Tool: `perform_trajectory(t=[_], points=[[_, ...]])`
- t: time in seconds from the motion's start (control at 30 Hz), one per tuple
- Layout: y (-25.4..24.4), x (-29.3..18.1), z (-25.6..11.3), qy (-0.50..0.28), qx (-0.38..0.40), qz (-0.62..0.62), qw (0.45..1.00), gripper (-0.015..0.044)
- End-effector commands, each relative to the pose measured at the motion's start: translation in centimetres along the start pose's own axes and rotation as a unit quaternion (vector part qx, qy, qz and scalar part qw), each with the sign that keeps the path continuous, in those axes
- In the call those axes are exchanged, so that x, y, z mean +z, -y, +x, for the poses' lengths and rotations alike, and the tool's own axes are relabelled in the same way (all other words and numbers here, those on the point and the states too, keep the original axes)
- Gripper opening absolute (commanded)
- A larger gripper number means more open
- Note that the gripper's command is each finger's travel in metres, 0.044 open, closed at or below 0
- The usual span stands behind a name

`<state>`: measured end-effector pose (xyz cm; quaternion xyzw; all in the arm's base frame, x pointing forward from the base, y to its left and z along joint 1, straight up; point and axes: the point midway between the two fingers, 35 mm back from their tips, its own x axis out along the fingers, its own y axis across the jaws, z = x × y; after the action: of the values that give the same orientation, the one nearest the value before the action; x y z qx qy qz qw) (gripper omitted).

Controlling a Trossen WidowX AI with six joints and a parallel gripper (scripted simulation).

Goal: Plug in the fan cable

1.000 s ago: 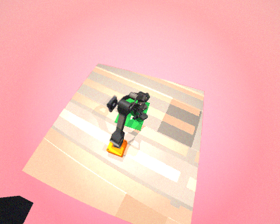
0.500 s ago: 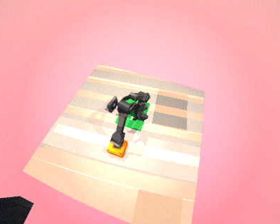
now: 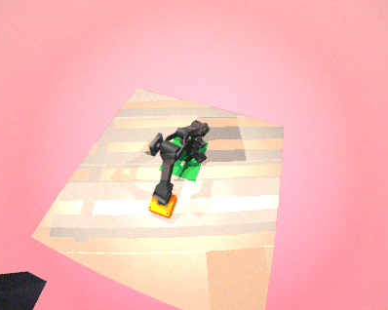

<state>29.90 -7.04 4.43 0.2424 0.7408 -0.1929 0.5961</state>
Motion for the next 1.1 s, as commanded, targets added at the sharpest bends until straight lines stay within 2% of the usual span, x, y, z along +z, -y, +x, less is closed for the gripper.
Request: perform_trajectory(t=[0.0, 0.43, 0.73, 1.07], points=[[-0.1, -0.2, -1.5, 0.004, 0.003, 0.001, 1.000, 0.0000], [0.0, -1.2, -4.3, 0.005, 0.003, -0.009, 1.000, 0.0000], [-1.0, -0.3, -4.4, 0.029, -0.005, -0.160, 0.987, 0.0000], [-2.1, 0.6, -4.7, 0.053, -0.020, -0.326, 0.944, 0.0000]])
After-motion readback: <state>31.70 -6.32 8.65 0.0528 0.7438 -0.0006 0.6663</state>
